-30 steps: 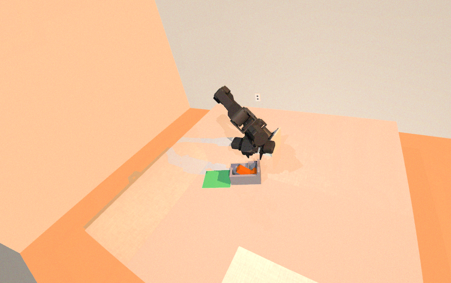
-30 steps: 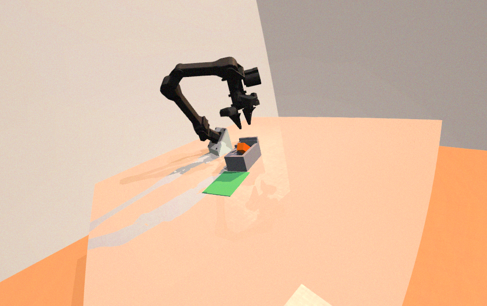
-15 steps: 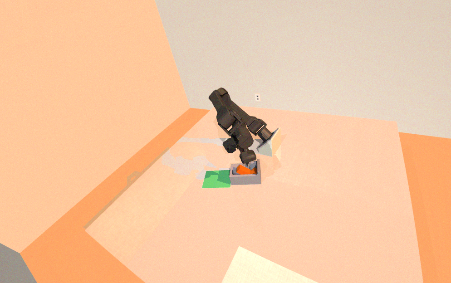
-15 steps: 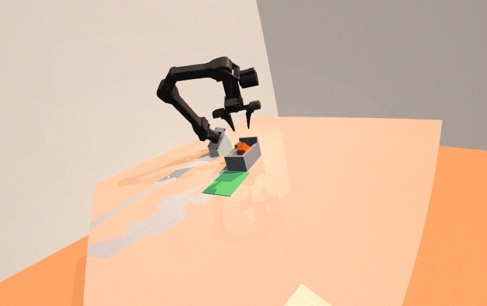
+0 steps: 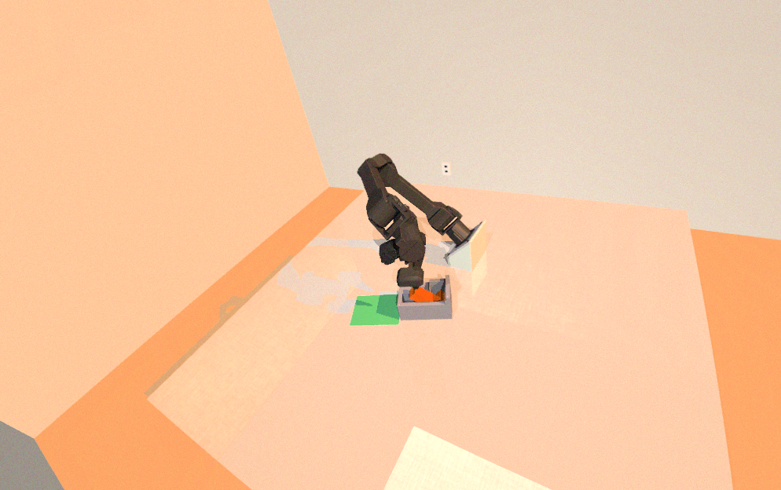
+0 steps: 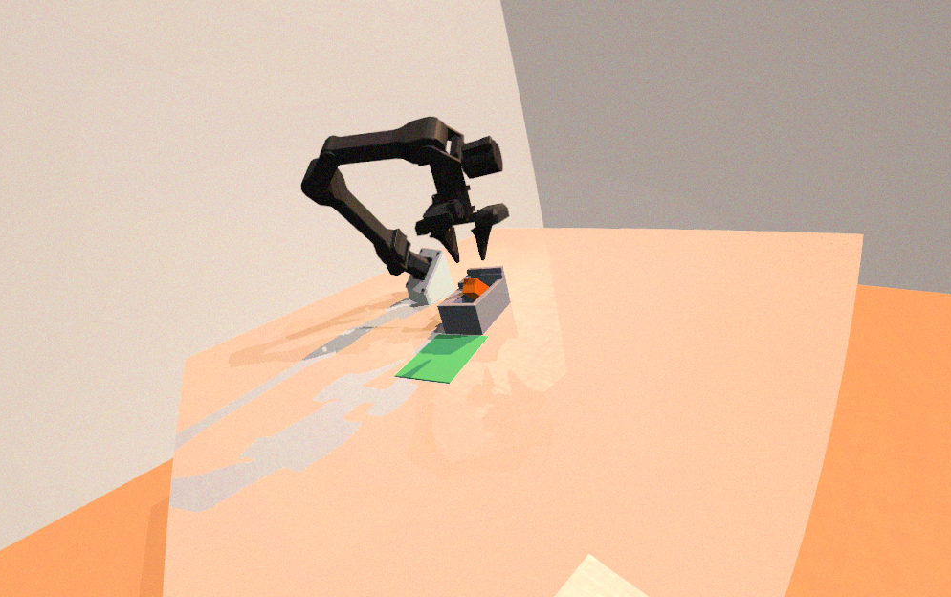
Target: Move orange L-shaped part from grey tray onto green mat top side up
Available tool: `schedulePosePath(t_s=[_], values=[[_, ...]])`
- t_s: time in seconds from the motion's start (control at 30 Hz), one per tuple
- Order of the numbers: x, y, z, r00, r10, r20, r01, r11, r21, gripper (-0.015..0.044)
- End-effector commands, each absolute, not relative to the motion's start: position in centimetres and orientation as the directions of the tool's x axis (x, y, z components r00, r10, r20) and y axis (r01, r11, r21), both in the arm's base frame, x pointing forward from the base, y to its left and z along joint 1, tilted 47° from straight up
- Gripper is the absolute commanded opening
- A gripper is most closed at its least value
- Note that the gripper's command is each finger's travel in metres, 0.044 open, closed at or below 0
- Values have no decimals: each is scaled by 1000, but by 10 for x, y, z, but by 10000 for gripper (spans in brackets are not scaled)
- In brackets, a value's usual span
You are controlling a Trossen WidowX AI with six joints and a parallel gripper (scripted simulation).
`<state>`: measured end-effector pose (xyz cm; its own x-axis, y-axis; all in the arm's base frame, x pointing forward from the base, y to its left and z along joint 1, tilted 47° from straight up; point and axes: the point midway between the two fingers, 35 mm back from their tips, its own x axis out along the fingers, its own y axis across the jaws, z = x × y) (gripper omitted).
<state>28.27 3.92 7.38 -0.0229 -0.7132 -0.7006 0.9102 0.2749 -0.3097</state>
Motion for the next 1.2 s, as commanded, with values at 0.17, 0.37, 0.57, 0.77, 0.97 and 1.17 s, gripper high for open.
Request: schedulePosePath(t_s=[0.17,0.37,0.57,0.77,0.97,1.17], values=[[280,24,61,-30,-718,-695,909,269,-317,280],[280,17,54,-30,-718,-696,909,269,-317,280],[280,10,47,-30,-718,-695,909,269,-317,280],[280,3,41,-30,-718,-695,910,269,-317,280],[279,-4,34,-30,-719,-694,910,269,-317,280],[278,-10,29,-30,-720,-694,910,268,-317,280]])
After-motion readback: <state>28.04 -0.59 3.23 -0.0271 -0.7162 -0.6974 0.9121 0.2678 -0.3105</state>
